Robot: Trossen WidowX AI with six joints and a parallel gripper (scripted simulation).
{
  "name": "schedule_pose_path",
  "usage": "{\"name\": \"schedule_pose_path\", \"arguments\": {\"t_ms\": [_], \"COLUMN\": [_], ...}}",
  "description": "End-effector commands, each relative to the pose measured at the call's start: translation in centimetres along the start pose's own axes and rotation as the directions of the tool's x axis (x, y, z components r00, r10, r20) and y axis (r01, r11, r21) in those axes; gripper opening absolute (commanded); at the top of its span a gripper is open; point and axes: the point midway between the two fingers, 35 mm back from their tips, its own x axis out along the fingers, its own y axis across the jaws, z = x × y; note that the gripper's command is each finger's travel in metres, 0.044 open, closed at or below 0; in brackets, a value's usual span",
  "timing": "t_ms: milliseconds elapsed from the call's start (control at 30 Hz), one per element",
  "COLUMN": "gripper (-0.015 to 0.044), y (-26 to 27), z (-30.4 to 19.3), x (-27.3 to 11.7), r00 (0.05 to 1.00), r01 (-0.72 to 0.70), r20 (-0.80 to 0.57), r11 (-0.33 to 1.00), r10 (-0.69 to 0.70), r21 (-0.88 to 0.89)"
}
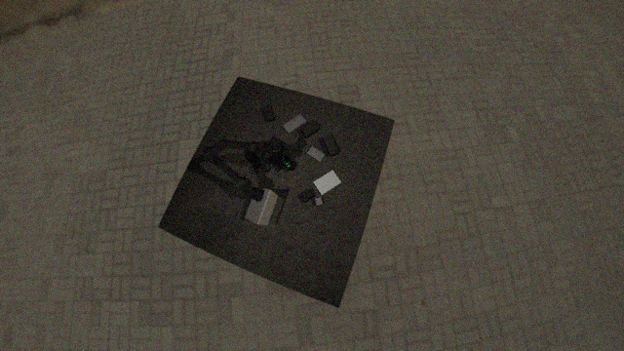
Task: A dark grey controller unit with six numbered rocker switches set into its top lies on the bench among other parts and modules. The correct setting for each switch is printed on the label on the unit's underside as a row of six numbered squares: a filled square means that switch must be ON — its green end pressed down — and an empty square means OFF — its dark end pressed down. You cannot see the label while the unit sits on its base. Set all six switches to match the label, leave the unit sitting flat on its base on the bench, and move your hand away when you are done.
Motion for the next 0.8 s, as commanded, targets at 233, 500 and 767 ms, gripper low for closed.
{"name": "schedule_pose_path", "arguments": {"t_ms": [233, 500, 767], "gripper": [0.0, 0.0, 0.0], "y": [1.0, 1.2, 1.6], "z": [-0.2, -0.2, -0.2], "x": [1.1, 2.7, 4.1], "r00": [1.0, 1.0, 1.0], "r01": [0.029, 0.028, 0.027], "r20": [-0.001, -0.002, -0.002], "r11": [1.0, 1.0, 1.0], "r10": [-0.029, -0.028, -0.027], "r21": [0.003, 0.003, 0.004]}}
